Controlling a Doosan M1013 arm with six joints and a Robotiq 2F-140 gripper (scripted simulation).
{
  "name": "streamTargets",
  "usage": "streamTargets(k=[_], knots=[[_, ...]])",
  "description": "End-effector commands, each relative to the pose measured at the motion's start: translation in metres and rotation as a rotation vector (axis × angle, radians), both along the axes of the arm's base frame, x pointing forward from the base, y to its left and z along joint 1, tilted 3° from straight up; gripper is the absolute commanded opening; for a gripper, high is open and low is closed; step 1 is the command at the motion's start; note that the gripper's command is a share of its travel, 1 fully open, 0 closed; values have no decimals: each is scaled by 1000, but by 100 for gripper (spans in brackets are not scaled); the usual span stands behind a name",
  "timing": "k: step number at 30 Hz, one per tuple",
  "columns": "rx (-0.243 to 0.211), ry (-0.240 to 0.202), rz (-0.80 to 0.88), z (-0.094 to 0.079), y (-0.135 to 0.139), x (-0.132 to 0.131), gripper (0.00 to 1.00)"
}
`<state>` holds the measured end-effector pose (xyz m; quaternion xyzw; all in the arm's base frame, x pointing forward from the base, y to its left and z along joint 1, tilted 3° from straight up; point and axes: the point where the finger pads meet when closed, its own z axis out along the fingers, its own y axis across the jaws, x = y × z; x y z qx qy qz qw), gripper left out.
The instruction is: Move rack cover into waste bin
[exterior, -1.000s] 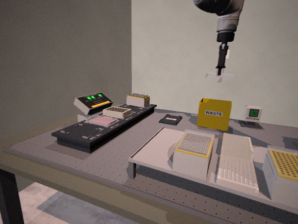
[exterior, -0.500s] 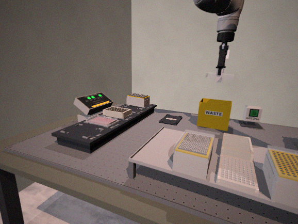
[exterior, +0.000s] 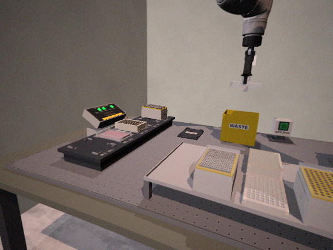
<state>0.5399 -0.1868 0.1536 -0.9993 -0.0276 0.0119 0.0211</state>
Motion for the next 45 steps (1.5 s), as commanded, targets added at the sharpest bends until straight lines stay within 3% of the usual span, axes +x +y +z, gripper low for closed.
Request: streamTargets(k=[1, 17, 45], knots=[[0, 0, 0, 0, 0, 0, 0], [0, 0, 0, 0, 0, 0, 0], [0, 0, 0, -43, 2, -1, 0]])
